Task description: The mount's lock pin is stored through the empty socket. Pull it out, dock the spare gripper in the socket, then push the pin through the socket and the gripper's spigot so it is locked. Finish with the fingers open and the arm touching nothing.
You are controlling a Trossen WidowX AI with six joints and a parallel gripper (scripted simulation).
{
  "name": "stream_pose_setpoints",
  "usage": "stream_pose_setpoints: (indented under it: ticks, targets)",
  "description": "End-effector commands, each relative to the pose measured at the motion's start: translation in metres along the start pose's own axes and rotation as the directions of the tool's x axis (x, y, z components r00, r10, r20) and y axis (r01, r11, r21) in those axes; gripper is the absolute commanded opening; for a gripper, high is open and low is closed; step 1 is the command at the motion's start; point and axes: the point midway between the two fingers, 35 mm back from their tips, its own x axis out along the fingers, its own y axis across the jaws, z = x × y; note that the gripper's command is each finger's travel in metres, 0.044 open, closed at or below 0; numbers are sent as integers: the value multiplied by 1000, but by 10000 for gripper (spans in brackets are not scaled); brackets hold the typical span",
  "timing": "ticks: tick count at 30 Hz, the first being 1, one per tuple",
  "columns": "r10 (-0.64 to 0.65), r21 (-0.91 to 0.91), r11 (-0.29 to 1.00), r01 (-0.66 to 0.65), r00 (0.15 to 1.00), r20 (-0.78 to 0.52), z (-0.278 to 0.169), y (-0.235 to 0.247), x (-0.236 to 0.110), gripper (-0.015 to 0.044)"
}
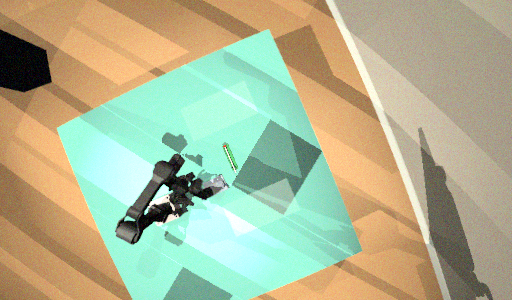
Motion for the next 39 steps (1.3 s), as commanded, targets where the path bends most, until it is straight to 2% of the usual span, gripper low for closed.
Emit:
stream_pose_setpoints:
  ticks: [1, 11, 16, 19, 26, 30, 32, 35, 39]
  targets:
    - [-11, 2, 1000, 11, 1000, 20, -7, -5, -3, 440]
    - [-30, 2, 1000, 30, 997, 66, -22, -15, -8, 440]
    - [-21, 0, 1000, 21, 998, 53, -17, -11, -6, 440]
    - [-44, 7, 999, 43, 994, 103, -5, -15, -23, 361]
    - [-122, 21, 992, 122, 935, 334, 43, -17, -113, 180]
    - [-123, 21, 992, 124, 932, 340, 44, -16, -116, 180]
    - [-86, -2, 996, 92, 936, 341, 49, -20, -114, 180]
    - [71, -93, 995, -41, 932, 355, 71, -39, -106, 180]
    - [266, -208, 958, -196, 876, 402, 103, -69, -86, 180]
